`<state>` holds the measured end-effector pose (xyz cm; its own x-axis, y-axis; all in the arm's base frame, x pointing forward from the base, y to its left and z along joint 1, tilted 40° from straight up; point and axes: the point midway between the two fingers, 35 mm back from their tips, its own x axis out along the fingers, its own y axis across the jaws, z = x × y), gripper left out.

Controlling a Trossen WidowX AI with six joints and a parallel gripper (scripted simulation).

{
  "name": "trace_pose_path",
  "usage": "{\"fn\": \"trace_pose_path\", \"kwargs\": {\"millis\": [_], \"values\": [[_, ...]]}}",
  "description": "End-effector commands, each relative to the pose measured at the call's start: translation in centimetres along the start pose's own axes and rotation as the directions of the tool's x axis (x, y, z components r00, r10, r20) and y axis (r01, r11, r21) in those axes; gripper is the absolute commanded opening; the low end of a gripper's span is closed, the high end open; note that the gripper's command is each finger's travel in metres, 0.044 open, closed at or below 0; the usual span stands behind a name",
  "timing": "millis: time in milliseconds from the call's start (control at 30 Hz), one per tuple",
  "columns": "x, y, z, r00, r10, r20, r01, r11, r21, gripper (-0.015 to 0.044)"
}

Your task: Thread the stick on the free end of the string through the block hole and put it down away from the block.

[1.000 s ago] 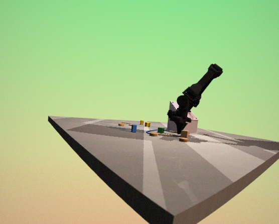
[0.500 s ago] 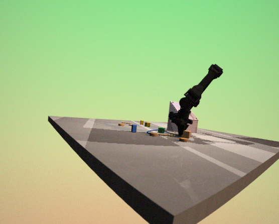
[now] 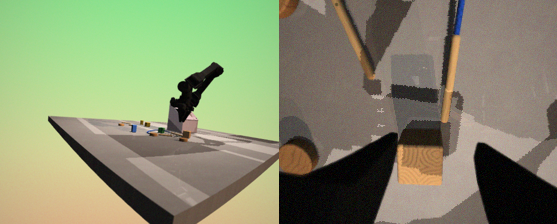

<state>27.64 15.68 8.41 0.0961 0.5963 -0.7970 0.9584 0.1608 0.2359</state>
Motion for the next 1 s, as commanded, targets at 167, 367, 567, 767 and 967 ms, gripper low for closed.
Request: {"fn": "trace_pose_path", "kwargs": {"millis": [167, 367, 567, 767, 967], "values": [[-0.3, 0.1, 0.0, 1.000, 0.003, 0.001, -0.003, 1.000, 0.000, 0.0394], [-2.6, 0.0, 0.2, 1.000, -0.002, 0.001, 0.002, 1.000, 0.000, 0.0440], [-2.3, 0.2, 0.3, 1.000, 0.008, 0.006, -0.008, 1.000, 0.005, 0.0440], [-2.3, 0.2, 0.3, 1.000, 0.008, 0.006, -0.008, 1.000, 0.005, 0.0440], [-2.3, 0.2, 0.3, 1.000, 0.008, 0.006, -0.008, 1.000, 0.005, 0.0440]]}}
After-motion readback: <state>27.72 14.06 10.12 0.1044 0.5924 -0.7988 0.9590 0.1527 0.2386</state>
